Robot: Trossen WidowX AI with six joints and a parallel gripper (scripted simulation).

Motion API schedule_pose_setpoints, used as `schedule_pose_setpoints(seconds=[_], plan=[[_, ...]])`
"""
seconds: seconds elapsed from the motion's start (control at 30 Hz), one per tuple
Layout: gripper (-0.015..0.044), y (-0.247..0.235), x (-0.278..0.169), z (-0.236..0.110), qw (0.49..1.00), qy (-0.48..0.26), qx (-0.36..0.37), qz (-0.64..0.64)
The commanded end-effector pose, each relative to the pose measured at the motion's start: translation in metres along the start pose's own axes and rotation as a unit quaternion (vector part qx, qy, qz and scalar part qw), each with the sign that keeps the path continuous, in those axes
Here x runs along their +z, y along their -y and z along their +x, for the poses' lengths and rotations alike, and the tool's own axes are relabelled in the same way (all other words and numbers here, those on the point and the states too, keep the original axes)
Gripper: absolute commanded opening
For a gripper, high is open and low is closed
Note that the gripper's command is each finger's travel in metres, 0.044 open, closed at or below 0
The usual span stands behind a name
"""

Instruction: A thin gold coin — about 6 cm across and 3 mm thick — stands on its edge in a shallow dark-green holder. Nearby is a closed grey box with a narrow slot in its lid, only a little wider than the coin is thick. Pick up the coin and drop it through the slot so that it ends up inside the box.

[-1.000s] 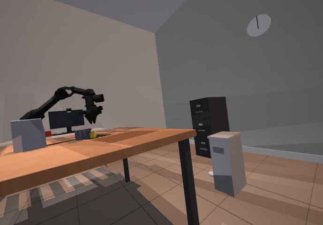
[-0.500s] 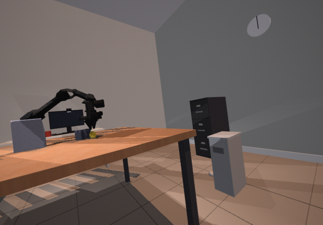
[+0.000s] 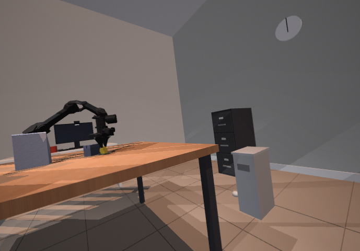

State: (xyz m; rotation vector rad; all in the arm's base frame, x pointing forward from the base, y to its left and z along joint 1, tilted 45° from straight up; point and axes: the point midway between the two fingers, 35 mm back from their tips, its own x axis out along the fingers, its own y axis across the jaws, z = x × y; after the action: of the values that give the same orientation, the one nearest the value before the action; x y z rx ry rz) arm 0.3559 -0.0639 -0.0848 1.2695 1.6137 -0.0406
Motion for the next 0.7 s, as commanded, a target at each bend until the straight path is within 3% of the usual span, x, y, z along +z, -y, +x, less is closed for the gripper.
schedule_pose_setpoints(seconds=[0.0,0.67], plan=[[0.0161,0.001,-0.001,0.009,1.000,-0.004,0.000,0.004],[0.0161,0.002,-0.003,0.038,1.000,-0.005,0.001,0.004]])
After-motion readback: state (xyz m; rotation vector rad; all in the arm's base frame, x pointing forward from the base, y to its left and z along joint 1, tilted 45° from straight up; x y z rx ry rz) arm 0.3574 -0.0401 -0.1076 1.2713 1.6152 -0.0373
